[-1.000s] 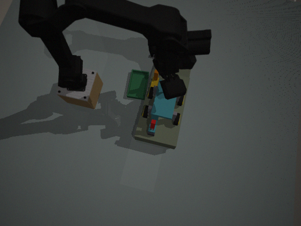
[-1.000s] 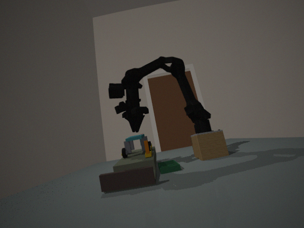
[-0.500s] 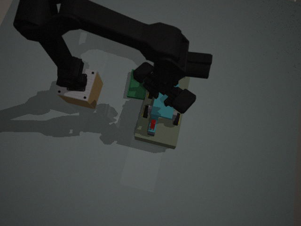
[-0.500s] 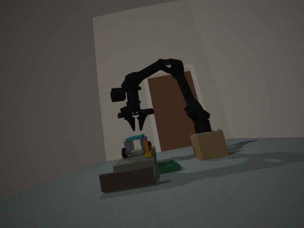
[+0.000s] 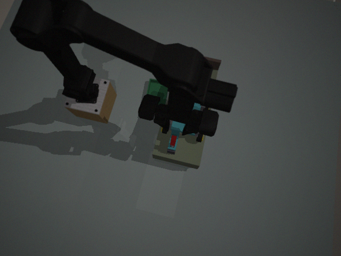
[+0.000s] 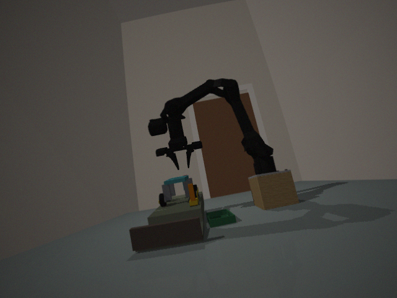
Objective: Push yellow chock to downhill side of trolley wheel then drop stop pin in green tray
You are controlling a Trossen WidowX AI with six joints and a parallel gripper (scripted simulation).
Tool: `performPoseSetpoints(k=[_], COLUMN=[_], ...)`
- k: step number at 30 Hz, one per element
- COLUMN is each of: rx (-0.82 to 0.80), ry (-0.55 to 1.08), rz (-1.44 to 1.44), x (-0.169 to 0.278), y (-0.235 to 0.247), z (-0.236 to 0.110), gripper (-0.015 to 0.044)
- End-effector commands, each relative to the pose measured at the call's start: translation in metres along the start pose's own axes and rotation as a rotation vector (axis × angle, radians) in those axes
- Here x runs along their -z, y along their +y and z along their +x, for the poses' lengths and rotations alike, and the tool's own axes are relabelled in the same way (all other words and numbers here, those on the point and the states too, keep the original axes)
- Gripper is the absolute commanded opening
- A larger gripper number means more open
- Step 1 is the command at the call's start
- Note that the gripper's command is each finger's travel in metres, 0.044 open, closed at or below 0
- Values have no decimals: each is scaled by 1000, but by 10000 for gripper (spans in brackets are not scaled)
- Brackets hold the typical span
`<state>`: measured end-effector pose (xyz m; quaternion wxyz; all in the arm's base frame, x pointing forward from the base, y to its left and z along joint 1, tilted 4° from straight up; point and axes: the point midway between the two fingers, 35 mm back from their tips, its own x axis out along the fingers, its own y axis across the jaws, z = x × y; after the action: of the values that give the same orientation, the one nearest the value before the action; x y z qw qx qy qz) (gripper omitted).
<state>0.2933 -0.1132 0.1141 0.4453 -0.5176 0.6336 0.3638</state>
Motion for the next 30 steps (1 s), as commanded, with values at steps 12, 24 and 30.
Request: performPoseSetpoints(k=[12,24,30], rx=[-2,-2,-2], ry=[6,7,7], rz=[-25,-25,-25], x=[2,2,2], y=[0,1,1], z=[14,30,30], gripper=[190,190,190])
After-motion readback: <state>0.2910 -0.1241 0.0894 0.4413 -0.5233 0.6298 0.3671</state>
